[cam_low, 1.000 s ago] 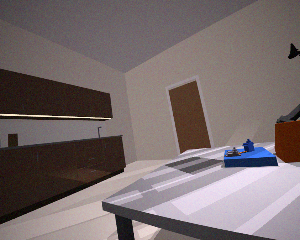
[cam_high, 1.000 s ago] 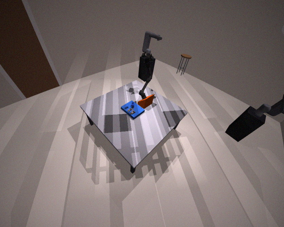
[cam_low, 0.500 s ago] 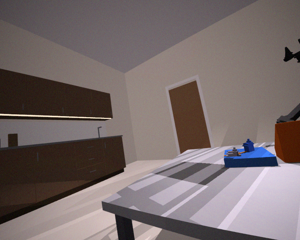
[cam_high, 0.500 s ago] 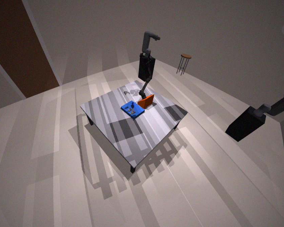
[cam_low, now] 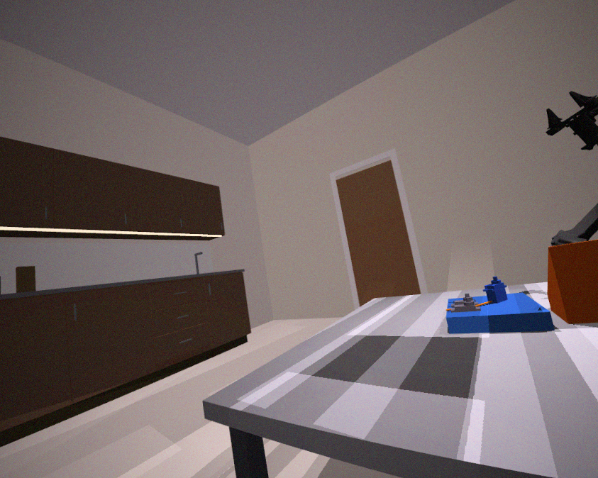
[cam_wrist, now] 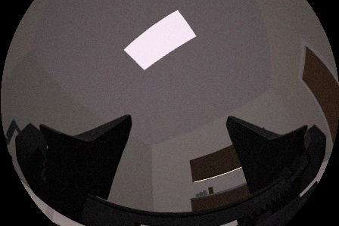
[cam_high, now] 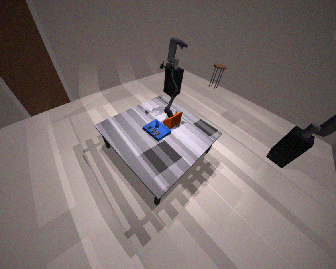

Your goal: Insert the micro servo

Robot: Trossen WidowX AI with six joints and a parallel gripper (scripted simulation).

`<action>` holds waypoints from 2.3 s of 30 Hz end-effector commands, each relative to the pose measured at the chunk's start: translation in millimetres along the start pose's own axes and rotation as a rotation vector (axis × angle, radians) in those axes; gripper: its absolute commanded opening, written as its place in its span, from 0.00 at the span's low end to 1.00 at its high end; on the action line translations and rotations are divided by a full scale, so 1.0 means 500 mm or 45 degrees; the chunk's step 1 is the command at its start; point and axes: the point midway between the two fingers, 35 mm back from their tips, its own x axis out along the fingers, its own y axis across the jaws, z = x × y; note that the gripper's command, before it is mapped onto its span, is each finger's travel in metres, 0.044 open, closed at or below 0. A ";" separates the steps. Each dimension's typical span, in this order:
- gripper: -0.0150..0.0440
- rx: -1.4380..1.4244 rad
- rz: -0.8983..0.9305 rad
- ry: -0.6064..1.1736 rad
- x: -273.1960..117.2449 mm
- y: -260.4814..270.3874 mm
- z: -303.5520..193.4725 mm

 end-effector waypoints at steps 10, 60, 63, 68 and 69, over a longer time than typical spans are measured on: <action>1.00 0.072 -0.081 -0.008 0.007 -0.071 -0.021; 1.00 0.542 -0.522 0.288 0.038 -0.459 -0.376; 1.00 0.576 -0.556 0.334 0.039 -0.479 -0.417; 1.00 0.638 -0.607 0.438 0.040 -0.508 -0.500; 1.00 0.649 -0.620 0.462 0.040 -0.514 -0.518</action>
